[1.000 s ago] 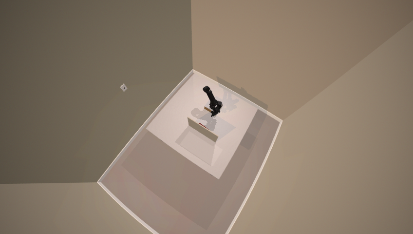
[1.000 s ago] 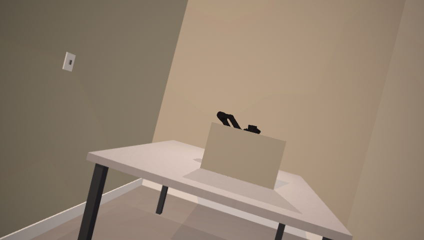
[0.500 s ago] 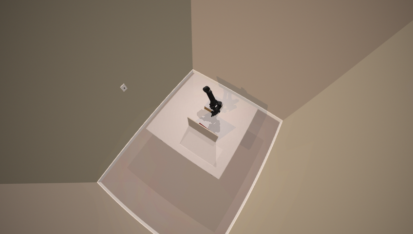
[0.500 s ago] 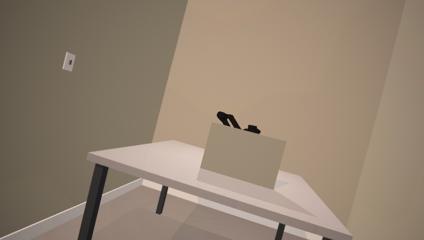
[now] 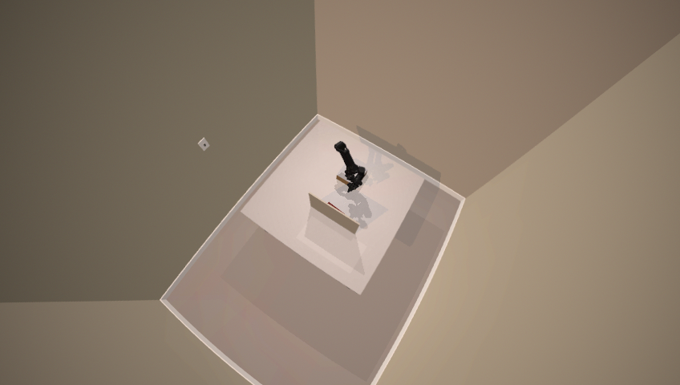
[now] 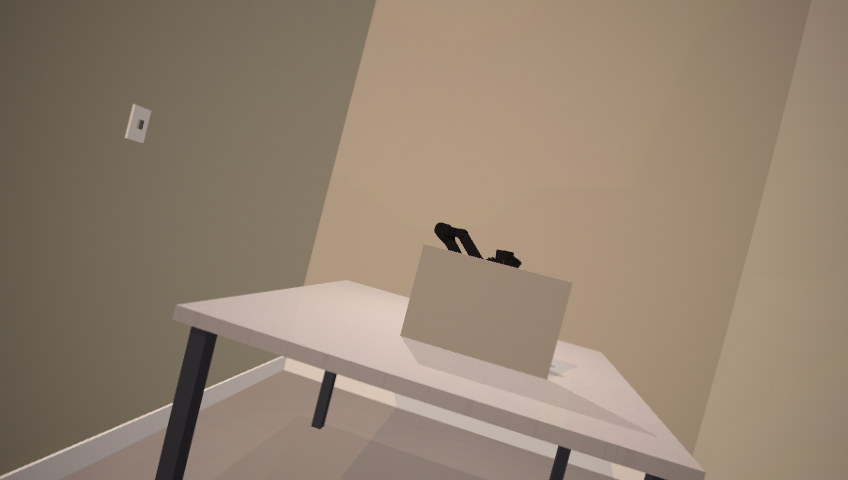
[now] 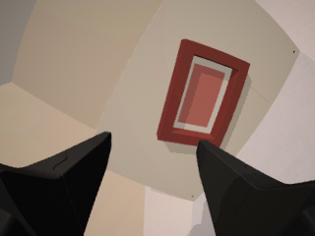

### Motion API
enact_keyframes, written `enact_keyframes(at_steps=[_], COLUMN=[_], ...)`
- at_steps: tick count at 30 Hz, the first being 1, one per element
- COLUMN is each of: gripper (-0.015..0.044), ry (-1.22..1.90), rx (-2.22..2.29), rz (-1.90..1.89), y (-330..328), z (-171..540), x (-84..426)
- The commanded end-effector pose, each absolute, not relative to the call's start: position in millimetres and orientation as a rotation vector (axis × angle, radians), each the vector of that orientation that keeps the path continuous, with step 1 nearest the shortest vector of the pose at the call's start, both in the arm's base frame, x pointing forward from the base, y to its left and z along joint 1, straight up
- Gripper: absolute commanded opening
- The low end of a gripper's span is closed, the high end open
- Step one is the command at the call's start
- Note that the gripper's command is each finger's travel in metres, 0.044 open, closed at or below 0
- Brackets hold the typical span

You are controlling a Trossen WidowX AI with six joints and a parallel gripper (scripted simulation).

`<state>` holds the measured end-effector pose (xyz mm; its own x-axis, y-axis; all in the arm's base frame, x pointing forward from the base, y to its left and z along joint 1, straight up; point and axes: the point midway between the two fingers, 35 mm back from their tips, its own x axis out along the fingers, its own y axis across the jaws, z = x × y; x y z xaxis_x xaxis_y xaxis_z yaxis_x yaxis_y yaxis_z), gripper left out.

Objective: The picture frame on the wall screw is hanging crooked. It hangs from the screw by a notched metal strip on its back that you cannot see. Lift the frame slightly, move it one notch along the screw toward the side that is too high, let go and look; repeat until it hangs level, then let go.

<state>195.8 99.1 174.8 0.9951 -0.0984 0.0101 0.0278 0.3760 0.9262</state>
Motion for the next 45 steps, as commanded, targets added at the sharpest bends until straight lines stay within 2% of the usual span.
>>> enact_keyframes(at_steps=[1,12,28,37,45], gripper=[0.026,0.026,0.026,0.026,0.026], ry=[-0.067,-0.077,-0.077,-0.084,-0.084], rx=[1.2,1.308,1.309,1.309,1.309], rz=[-0.08,-0.077,-0.077,-0.071,-0.071], y=[101,85,85,77,76], z=[169,139,138,141,141], x=[206,254,256,332,334])
